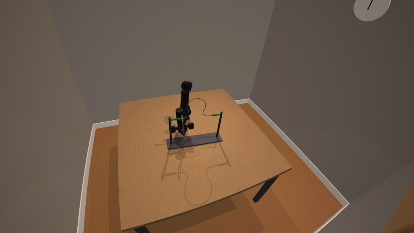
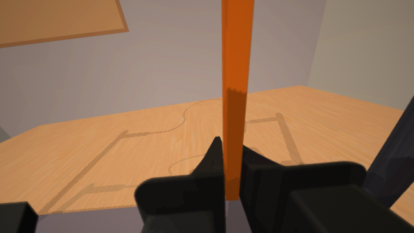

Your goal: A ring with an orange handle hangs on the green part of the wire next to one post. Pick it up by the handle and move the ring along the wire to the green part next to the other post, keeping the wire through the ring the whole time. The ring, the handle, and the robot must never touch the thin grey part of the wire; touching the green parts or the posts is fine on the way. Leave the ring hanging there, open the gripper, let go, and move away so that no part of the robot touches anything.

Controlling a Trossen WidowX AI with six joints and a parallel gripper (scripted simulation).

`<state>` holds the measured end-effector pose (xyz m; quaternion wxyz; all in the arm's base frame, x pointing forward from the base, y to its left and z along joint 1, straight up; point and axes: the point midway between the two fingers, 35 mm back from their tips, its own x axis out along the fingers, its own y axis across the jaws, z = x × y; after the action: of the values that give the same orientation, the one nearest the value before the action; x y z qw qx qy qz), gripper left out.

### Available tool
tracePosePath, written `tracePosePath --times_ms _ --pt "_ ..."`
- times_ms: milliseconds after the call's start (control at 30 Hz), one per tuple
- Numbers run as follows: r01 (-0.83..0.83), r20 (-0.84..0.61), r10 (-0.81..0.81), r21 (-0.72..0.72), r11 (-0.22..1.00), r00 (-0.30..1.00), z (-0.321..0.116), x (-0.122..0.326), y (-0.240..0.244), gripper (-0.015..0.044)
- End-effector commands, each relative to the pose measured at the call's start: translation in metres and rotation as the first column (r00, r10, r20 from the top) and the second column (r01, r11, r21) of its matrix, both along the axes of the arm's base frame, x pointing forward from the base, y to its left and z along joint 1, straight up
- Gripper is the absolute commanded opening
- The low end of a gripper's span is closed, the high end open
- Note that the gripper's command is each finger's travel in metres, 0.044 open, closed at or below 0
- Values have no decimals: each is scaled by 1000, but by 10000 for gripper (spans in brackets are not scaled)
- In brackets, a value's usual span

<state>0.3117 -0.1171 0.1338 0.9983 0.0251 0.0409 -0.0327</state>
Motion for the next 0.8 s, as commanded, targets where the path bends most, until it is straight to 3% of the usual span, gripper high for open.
tracePosePath --times_ms 0,767 --pt "1 9 -2 26 1000 1000 2 -1 8 -150" --pt "-24 48 5 408 913 999 21 6 80 -150"
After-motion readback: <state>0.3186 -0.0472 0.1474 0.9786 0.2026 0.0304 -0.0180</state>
